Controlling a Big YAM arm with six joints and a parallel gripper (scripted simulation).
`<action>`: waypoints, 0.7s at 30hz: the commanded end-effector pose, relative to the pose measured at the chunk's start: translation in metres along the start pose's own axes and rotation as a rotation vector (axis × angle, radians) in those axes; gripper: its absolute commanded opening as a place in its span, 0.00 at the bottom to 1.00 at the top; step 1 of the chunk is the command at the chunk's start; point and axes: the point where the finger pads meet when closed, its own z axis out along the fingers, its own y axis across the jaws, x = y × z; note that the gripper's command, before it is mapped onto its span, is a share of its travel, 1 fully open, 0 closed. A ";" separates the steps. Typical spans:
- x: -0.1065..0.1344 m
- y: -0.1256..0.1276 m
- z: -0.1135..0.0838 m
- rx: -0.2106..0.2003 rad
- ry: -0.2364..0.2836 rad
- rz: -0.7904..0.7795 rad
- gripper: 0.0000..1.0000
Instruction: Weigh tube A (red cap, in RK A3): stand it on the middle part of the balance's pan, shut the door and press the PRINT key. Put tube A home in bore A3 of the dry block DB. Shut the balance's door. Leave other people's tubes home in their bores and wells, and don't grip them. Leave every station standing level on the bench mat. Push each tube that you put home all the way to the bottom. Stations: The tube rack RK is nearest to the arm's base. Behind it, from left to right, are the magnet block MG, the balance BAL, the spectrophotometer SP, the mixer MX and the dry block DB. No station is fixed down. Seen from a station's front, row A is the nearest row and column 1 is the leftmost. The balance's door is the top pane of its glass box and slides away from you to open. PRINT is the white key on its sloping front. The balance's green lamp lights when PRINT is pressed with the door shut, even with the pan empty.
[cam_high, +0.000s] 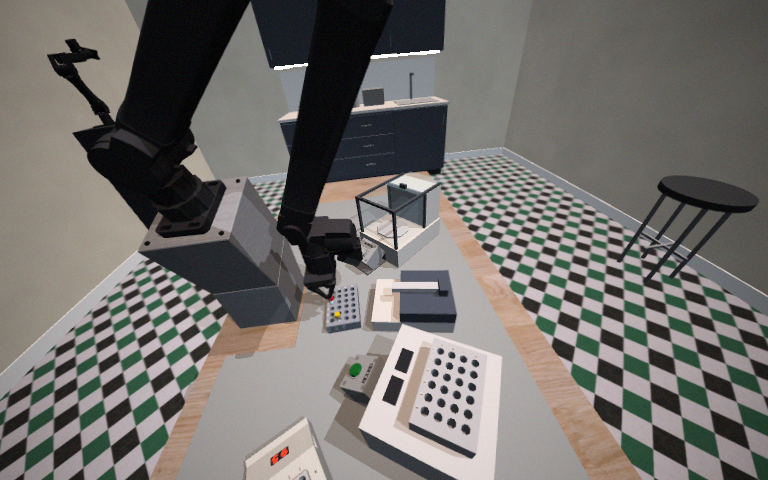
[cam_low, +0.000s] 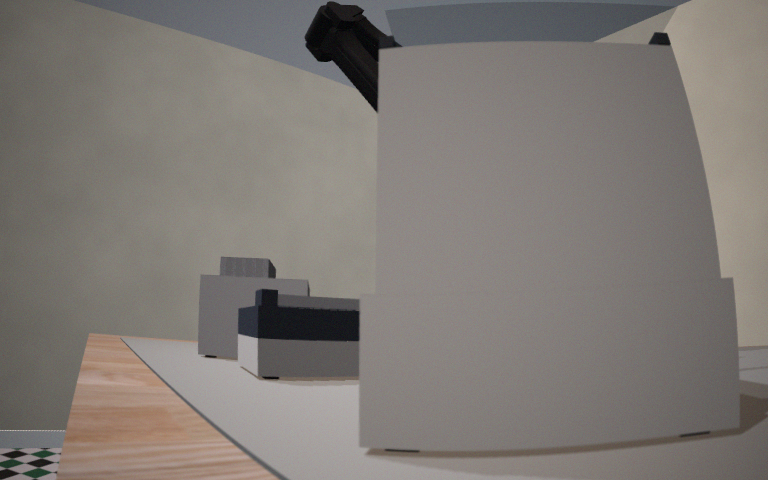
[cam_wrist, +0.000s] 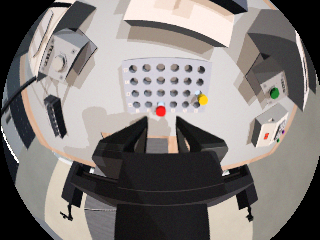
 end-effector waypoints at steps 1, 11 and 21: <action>0.001 -0.001 0.008 -0.002 0.000 -0.004 0.36; -0.002 -0.002 0.014 0.000 -0.007 -0.003 0.36; 0.001 -0.001 0.020 -0.002 0.000 -0.004 0.36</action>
